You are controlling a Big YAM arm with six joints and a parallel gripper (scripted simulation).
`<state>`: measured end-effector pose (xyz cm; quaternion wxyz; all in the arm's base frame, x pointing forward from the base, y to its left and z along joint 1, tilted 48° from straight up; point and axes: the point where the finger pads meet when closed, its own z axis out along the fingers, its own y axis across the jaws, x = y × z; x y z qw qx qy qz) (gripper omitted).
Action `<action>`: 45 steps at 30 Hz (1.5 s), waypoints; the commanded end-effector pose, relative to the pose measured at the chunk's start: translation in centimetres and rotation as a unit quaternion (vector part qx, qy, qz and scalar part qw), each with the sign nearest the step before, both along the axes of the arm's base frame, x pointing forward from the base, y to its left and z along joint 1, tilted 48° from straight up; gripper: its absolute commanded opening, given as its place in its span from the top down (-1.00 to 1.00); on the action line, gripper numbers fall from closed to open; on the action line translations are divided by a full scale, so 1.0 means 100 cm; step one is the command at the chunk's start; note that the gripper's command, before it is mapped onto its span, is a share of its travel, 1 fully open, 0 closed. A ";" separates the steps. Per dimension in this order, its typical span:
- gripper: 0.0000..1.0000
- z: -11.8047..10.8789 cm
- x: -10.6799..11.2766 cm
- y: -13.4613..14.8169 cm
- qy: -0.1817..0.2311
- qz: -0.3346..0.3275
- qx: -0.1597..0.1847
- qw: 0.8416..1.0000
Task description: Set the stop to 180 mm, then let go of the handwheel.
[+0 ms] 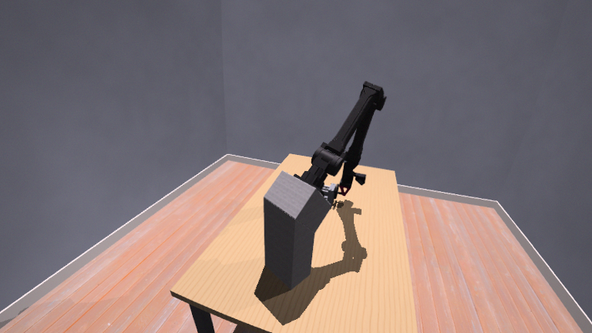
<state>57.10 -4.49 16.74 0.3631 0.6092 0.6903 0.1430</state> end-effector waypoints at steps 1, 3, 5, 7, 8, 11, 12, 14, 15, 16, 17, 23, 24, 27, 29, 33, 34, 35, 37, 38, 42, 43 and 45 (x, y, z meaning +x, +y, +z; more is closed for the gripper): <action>0.87 0.021 0.021 0.006 -0.037 0.013 -0.002 0.999; 0.87 0.021 0.021 0.006 -0.037 0.013 -0.002 0.999; 0.87 0.006 0.013 0.000 -0.026 0.008 -0.002 1.000; 0.87 -0.003 0.008 -0.007 -0.022 0.004 -0.002 1.000; 0.87 -0.007 0.007 -0.008 -0.022 0.004 -0.002 1.000; 0.87 -0.017 0.004 -0.011 -0.022 0.004 -0.002 1.000; 0.87 -0.019 0.003 -0.012 -0.022 0.004 -0.002 1.000; 0.87 -0.022 0.002 -0.013 -0.022 0.004 -0.002 1.000; 0.87 -0.022 0.002 -0.013 -0.022 0.004 -0.002 1.000; 0.87 -0.020 0.003 -0.013 -0.024 0.003 -0.002 1.000; 0.87 -0.017 0.005 -0.014 -0.027 0.002 -0.001 1.000; 0.87 -0.024 0.000 -0.014 -0.022 0.003 -0.001 1.000; 0.87 -0.026 -0.001 -0.014 -0.022 0.004 -0.002 1.000; 0.87 -0.029 -0.004 -0.015 -0.022 0.003 -0.002 1.000; 0.87 -0.031 -0.005 -0.016 -0.022 0.003 -0.002 1.000; 0.87 -0.034 -0.008 -0.017 -0.017 0.002 -0.001 1.000; 0.87 -0.034 -0.008 -0.017 -0.016 0.002 -0.001 1.000; 0.87 -0.034 -0.008 -0.017 -0.017 0.002 -0.001 1.000; 0.87 -0.034 -0.008 -0.017 -0.017 0.002 -0.001 1.000; 0.87 -0.033 -0.007 -0.017 -0.020 0.002 -0.001 1.000; 0.87 -0.037 -0.010 -0.018 -0.021 0.003 -0.002 1.000; 0.87 -0.039 -0.011 -0.019 -0.021 0.003 -0.002 1.000; 0.87 -0.042 -0.013 -0.020 -0.021 0.003 -0.002 1.000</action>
